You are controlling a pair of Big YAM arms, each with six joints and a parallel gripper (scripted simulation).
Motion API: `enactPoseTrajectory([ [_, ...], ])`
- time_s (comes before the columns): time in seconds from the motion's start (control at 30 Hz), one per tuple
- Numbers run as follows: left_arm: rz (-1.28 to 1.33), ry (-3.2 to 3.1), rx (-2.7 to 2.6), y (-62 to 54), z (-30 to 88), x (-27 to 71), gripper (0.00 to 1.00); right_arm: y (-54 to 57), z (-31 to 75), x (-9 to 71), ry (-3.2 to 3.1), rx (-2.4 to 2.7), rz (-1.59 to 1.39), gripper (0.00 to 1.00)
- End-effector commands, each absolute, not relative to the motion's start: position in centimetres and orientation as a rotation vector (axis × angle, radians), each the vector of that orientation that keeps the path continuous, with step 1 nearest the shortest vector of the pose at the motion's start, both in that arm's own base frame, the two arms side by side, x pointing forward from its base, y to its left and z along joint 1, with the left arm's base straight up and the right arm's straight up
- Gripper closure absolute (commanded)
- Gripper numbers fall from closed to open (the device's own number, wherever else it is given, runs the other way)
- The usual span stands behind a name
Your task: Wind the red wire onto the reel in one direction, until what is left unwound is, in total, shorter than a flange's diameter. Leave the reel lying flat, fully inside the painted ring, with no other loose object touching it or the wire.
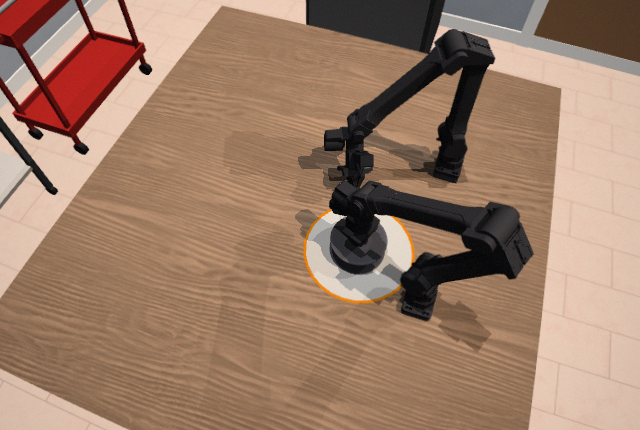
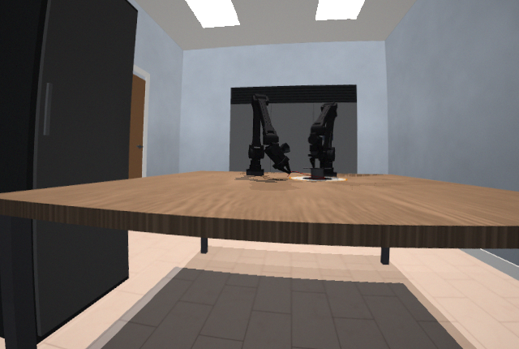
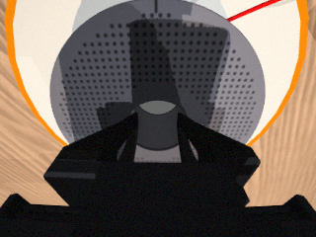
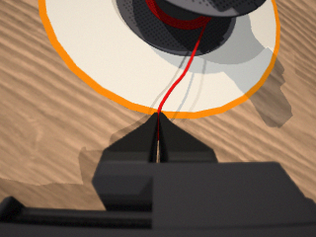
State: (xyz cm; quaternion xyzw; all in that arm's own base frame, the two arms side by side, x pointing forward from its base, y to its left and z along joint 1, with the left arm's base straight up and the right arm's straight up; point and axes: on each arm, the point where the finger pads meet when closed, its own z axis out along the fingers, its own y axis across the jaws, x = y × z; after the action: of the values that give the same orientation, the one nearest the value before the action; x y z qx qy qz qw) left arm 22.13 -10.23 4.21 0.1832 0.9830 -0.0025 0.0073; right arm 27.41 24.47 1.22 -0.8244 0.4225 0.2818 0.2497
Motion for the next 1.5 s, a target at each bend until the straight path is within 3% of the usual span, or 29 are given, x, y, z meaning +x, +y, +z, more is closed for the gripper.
enactPoseTrajectory([
  [0.0,0.000,3.088,0.580,-9.5,3.6,21.3,0.48,24.9,2.3,29.3,1.141,-2.224,0.732,1.00],
  [0.3,0.000,3.106,0.472,-9.3,3.3,21.0,0.48,25.2,2.3,29.0,1.162,-2.252,0.729,1.00],
  [0.97,-0.052,2.861,-1.239,-9.3,3.3,21.0,0.48,31.7,1.1,25.1,0.993,-2.112,0.856,1.00],
  [1.27,-0.052,2.529,-1.839,-9.3,3.3,21.0,0.48,30.9,1.6,25.7,0.885,-2.134,0.818,0.85],
  [1.47,-0.009,2.220,-2.221,-9.3,3.3,21.0,0.69,30.5,2.1,26.3,1.035,-2.095,0.886,0.85],
])
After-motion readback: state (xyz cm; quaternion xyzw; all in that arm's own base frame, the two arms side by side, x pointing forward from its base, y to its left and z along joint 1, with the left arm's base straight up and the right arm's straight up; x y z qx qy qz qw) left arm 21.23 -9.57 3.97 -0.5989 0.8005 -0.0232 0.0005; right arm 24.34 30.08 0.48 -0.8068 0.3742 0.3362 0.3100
